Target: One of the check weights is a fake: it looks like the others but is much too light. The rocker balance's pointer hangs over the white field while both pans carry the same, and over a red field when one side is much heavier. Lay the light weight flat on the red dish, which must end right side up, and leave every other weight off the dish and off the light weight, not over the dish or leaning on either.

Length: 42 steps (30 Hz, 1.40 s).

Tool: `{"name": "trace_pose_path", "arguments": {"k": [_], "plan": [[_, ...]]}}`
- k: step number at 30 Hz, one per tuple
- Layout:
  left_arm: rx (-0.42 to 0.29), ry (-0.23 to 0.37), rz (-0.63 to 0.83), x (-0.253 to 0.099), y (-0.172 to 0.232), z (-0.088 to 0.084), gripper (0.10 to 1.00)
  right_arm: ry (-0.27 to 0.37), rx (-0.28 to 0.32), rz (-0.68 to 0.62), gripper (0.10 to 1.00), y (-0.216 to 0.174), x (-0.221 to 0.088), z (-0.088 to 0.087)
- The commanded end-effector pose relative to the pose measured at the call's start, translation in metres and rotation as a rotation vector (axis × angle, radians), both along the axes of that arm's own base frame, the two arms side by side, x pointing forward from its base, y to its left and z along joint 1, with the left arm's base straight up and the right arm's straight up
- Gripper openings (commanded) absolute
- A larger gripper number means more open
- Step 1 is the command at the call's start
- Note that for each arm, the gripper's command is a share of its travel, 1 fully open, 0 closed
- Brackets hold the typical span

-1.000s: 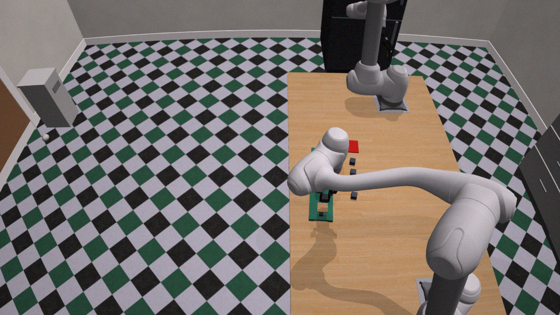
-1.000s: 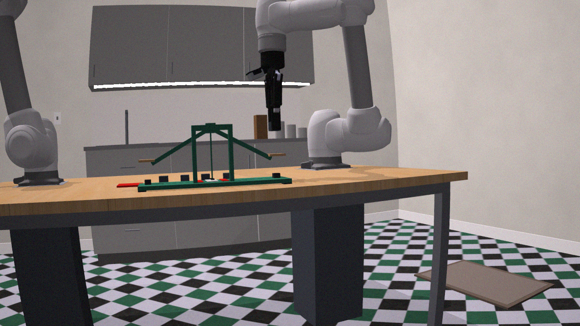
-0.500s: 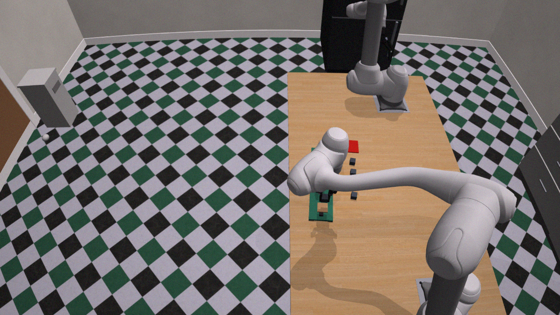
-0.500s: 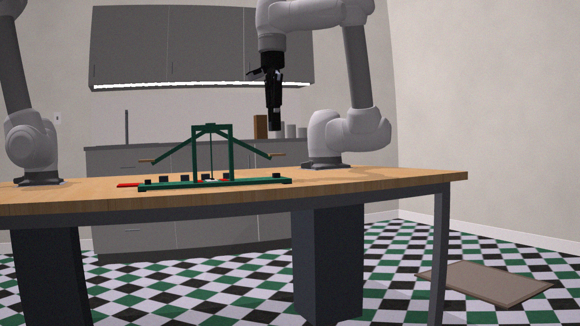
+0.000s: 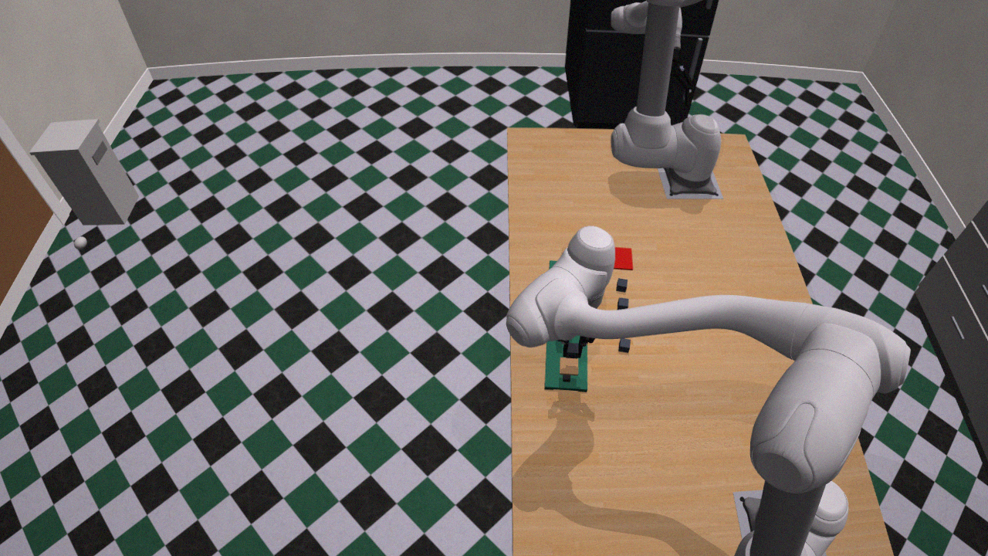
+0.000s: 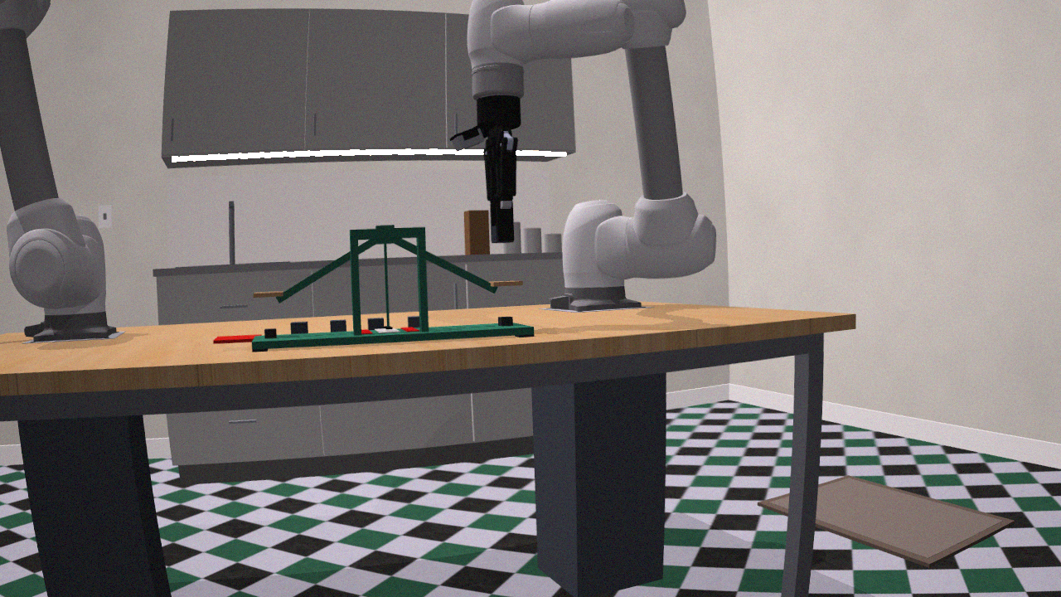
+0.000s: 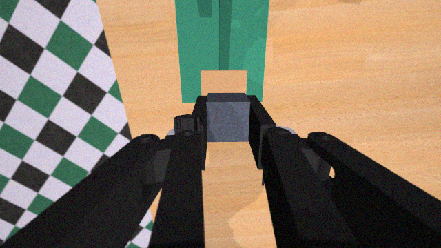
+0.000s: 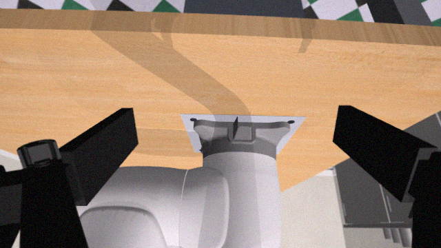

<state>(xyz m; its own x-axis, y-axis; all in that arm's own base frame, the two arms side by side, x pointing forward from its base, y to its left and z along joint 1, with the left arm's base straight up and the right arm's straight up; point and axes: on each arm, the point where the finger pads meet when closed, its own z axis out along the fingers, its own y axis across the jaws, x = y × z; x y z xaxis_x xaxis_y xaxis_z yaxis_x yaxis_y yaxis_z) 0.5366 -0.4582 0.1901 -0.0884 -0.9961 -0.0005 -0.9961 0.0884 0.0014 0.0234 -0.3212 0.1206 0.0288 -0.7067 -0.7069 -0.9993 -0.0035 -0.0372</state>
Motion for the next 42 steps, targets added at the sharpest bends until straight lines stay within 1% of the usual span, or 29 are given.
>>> {"name": "trace_pose_path", "arguments": {"k": [1,4,6,15,21,28,42], "plan": [[-0.001,-0.001,0.000,0.000,0.000,-0.005,0.243,0.000,-0.001,0.000,1.000,0.000,0.000,0.000],[-0.001,-0.001,0.000,0.000,0.000,-0.014,0.243,0.000,-0.001,0.000,1.000,0.000,0.000,0.000],[-0.001,-0.001,0.000,0.000,0.000,-0.014,0.243,0.000,-0.001,0.000,1.000,0.000,0.000,0.000],[-0.001,-0.001,0.000,0.000,0.000,-0.043,0.243,0.000,-0.001,0.000,1.000,0.000,0.000,0.000],[-0.001,-0.001,0.000,0.000,0.000,-0.057,0.243,0.000,-0.001,0.000,1.000,0.000,0.000,0.000],[-0.001,-0.001,0.000,0.000,0.000,-0.060,0.243,0.000,-0.001,0.000,1.000,0.000,0.000,0.000],[-0.001,-0.001,0.000,0.000,0.000,-0.060,0.243,0.000,-0.001,0.000,1.000,0.000,0.000,0.000]]}}
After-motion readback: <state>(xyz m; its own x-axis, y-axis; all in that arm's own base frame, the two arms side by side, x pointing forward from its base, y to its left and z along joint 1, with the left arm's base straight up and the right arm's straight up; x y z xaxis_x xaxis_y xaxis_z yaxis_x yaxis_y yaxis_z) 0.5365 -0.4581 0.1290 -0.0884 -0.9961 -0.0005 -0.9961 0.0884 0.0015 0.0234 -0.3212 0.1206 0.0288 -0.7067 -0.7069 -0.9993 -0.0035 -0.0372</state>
